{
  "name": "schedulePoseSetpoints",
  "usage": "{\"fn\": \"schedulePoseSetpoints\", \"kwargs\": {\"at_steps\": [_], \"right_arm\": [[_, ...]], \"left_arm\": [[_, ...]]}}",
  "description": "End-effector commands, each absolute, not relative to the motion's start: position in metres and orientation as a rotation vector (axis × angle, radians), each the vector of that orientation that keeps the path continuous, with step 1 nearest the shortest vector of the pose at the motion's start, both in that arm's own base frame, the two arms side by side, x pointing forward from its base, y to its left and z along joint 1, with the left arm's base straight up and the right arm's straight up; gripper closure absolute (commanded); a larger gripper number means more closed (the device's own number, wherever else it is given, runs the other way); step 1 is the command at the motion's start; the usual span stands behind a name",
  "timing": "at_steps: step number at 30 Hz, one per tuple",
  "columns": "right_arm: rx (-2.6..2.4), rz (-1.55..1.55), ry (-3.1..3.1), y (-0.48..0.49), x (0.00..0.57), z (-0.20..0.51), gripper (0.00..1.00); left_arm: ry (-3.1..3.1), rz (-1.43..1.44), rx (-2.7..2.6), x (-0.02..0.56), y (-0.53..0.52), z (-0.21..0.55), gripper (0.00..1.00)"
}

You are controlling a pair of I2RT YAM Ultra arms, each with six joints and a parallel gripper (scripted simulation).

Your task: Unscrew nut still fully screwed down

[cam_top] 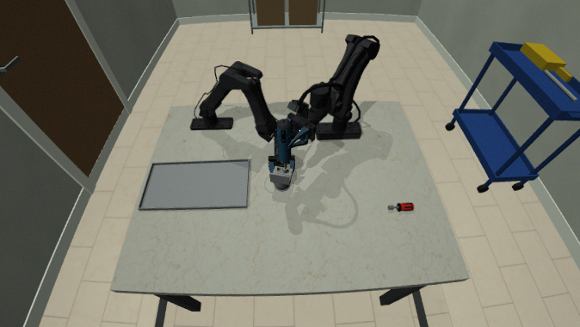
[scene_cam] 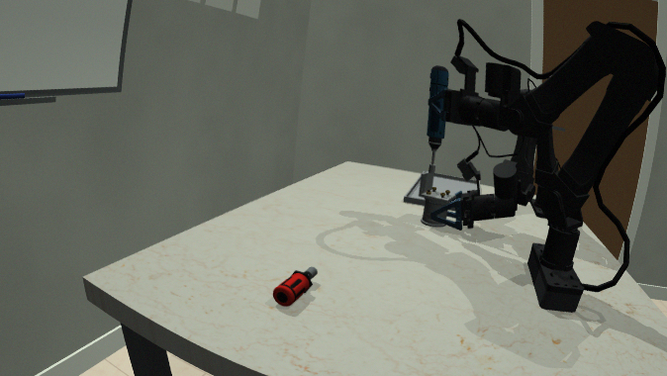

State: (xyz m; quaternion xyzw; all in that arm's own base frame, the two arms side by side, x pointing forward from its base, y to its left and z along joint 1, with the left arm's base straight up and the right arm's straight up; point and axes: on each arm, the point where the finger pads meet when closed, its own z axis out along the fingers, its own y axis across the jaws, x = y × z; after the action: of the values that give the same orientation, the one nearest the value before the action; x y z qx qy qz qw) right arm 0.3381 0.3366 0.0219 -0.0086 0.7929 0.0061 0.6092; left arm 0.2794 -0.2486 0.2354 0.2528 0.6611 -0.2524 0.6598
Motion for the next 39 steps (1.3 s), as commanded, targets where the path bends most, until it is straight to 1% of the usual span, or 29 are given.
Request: {"fn": "schedulePoseSetpoints", "kwargs": {"at_steps": [1, 9, 11, 15, 18, 23, 26, 29, 33, 37, 39], "right_arm": [[0.013, 0.046, 1.809, 0.344, 0.345, 0.036, 0.41], [0.013, 0.046, 1.809, 0.344, 0.345, 0.036, 0.41], [0.013, 0.046, 1.809, 0.344, 0.345, 0.036, 0.41], [0.013, 0.046, 1.809, 0.344, 0.345, 0.036, 0.41], [0.013, 0.046, 1.809, 0.344, 0.345, 0.036, 0.41], [0.013, 0.046, 1.809, 0.344, 0.345, 0.036, 0.41], [0.013, 0.046, 1.809, 0.344, 0.345, 0.036, 0.41], [0.013, 0.046, 1.809, 0.344, 0.345, 0.036, 0.41], [0.013, 0.046, 1.809, 0.344, 0.345, 0.036, 0.41], [0.013, 0.046, 1.809, 0.344, 0.345, 0.036, 0.41], [0.013, 0.046, 1.809, 0.344, 0.345, 0.036, 0.41]], "left_arm": [[1.393, -0.598, 0.521, 0.282, -0.247, 0.266, 0.58], [1.393, -0.598, 0.521, 0.282, -0.247, 0.266, 0.58], [1.418, -0.595, 0.532, 0.282, -0.247, 0.253, 0.58], [1.383, -0.602, 0.519, 0.282, -0.248, 0.266, 0.58], [1.417, -0.596, 0.532, 0.281, -0.247, 0.248, 0.58], [1.359, -0.607, 0.511, 0.280, -0.247, 0.270, 0.58], [1.359, -0.607, 0.511, 0.280, -0.247, 0.270, 0.58], [1.417, -0.596, 0.532, 0.282, -0.247, 0.244, 0.58], [1.385, -0.602, 0.520, 0.281, -0.247, 0.255, 0.58], [1.411, -0.597, 0.529, 0.281, -0.247, 0.242, 0.58], [1.370, -0.605, 0.515, 0.282, -0.248, 0.259, 0.58]]}}
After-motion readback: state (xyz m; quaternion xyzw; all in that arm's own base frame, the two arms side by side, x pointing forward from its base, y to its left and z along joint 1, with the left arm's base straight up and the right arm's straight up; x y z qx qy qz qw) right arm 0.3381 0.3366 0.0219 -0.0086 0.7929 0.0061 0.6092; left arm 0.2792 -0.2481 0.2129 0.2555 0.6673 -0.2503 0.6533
